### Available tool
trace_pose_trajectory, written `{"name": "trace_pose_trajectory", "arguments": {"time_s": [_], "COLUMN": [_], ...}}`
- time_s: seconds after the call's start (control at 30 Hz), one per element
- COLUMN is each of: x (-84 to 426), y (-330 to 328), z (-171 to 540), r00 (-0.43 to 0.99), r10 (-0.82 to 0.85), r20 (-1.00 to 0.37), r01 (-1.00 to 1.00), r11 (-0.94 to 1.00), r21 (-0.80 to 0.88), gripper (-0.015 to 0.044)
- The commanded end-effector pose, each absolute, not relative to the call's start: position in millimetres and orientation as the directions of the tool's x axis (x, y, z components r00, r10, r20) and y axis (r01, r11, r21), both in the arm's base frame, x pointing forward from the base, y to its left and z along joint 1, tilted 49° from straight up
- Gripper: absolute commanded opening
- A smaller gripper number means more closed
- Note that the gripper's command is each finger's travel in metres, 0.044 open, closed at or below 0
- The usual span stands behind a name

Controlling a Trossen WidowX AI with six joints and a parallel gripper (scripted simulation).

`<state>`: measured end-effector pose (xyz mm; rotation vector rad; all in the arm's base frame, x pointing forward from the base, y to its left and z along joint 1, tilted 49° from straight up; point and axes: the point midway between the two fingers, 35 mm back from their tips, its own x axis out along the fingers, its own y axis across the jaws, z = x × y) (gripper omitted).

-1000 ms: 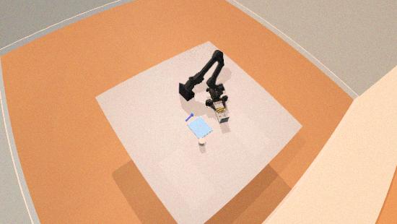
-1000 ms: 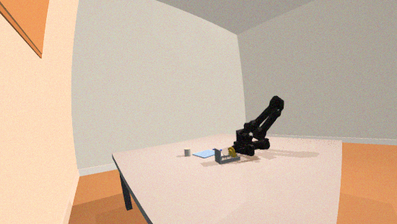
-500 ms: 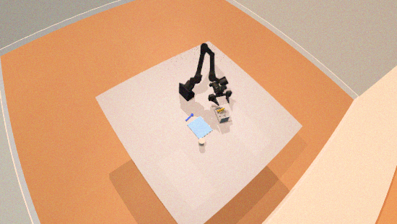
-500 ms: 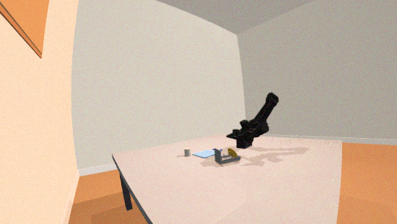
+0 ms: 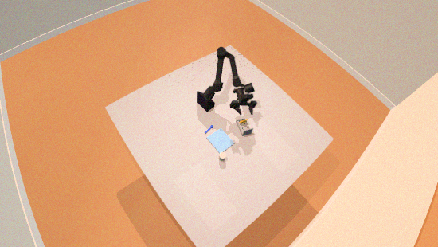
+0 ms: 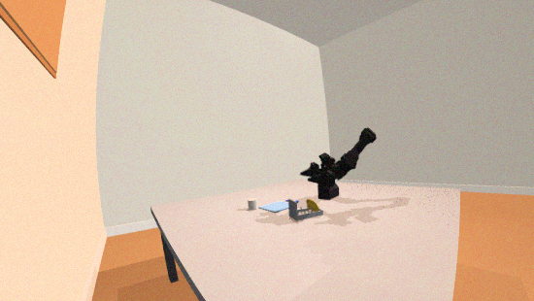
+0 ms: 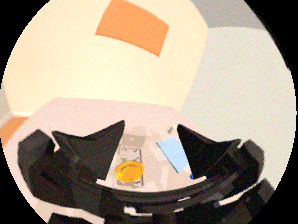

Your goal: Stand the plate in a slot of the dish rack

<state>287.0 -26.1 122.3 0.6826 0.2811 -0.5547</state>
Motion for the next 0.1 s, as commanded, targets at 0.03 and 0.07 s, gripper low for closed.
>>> {"name": "trace_pose_trajectory", "arguments": {"time_s": [0.03, 0.07], "x": [291.7, 292.4], "y": [-35.2, -37.6], "z": [111.0, 108.6], "r00": [0.768, 0.756], "r10": [-0.392, -0.393], "r20": [-0.506, -0.524], "r01": [0.61, 0.616], "r11": [0.689, 0.698], "r21": [0.392, 0.364], "gripper": [0.04, 0.04]}}
